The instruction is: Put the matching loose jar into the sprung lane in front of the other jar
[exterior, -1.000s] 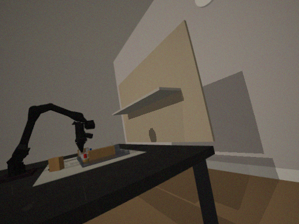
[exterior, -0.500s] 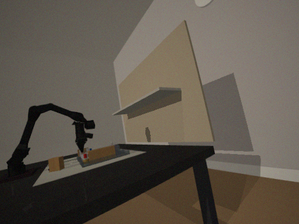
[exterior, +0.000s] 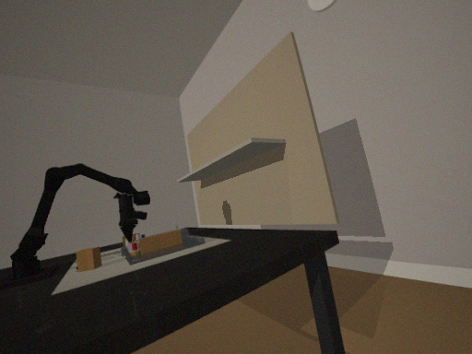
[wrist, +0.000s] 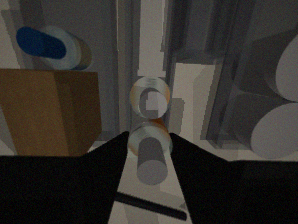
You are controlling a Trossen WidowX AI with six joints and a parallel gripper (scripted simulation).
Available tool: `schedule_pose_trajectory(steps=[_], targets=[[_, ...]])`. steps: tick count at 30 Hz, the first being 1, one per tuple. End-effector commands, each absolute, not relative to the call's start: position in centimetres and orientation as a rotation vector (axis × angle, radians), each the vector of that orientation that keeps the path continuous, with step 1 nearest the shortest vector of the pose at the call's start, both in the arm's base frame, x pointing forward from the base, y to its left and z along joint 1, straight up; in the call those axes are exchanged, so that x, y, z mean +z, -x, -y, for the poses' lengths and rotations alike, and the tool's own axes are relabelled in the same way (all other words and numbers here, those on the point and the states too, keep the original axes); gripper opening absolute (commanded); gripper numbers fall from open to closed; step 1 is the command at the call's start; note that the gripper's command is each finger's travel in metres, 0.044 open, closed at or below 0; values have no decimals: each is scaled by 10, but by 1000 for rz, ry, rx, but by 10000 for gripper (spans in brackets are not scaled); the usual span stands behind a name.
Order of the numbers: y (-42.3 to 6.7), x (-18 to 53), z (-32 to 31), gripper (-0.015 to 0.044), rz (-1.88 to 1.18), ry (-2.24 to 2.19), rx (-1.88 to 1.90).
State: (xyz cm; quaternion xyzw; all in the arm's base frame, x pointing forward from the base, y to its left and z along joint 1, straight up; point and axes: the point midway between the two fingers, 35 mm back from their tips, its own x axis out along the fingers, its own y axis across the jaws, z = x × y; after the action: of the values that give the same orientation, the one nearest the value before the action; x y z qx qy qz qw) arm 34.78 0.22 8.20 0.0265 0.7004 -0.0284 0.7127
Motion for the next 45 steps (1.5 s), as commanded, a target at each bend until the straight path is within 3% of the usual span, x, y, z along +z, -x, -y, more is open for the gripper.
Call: schedule_pose_trajectory(steps=[1,45], targets=[[-353,80,-2,0,-1531,-57,-59],[-352,66,-2,0,-1532,-57,-59]])
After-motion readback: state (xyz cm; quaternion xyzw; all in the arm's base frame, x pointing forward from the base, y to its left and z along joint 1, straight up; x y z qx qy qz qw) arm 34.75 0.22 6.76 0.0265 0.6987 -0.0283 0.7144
